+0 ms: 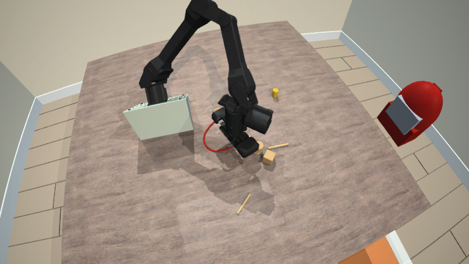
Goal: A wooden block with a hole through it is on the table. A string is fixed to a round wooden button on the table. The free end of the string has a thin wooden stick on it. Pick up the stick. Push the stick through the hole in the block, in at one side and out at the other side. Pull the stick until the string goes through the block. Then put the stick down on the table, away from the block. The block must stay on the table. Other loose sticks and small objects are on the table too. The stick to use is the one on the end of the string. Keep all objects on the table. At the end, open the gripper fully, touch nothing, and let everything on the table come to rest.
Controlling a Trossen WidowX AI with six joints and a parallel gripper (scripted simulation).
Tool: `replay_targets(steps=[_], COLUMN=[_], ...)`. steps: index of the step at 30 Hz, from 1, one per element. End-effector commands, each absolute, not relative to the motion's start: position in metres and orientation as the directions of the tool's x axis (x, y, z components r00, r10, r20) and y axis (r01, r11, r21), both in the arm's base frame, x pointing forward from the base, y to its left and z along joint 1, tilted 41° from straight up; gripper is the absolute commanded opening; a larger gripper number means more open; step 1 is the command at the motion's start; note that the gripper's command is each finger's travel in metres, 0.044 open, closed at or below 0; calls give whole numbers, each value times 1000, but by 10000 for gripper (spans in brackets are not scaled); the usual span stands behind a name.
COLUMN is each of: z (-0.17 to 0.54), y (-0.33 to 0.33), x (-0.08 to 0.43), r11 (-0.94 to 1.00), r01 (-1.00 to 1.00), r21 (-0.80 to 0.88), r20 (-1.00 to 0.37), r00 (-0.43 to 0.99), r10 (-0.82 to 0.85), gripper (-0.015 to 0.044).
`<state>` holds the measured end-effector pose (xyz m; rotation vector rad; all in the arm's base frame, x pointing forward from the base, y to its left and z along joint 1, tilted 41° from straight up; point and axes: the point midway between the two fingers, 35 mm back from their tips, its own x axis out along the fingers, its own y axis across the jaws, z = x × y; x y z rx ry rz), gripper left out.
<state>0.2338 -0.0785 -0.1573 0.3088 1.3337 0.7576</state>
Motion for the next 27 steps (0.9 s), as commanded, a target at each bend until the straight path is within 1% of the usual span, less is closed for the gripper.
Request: replay_targets(steps=[1, 4, 9, 10, 12, 16, 19, 23, 27], z=[-132, -102, -100, -103, -103, -102, -101, -99, -98], y=[-105, -129, -130, -132, -132, -131, -129, -127, -125], x=[236, 231, 230, 233, 234, 240, 245, 251, 257], r11=[738, 738, 738, 747, 758, 762, 695, 520, 271], r01=[-320, -321, -321, -315, -254, 105, 380, 695, 911], r21=[593, 594, 594, 585, 600, 639, 610, 497, 311], r20=[-766, -766, -766, -770, -770, -769, -769, -768, -767], r00=[56, 55, 55, 74, 74, 73, 73, 73, 73], r10=[640, 640, 640, 634, 634, 635, 635, 636, 637], gripper=[123, 123, 123, 123, 123, 123, 123, 123, 123])
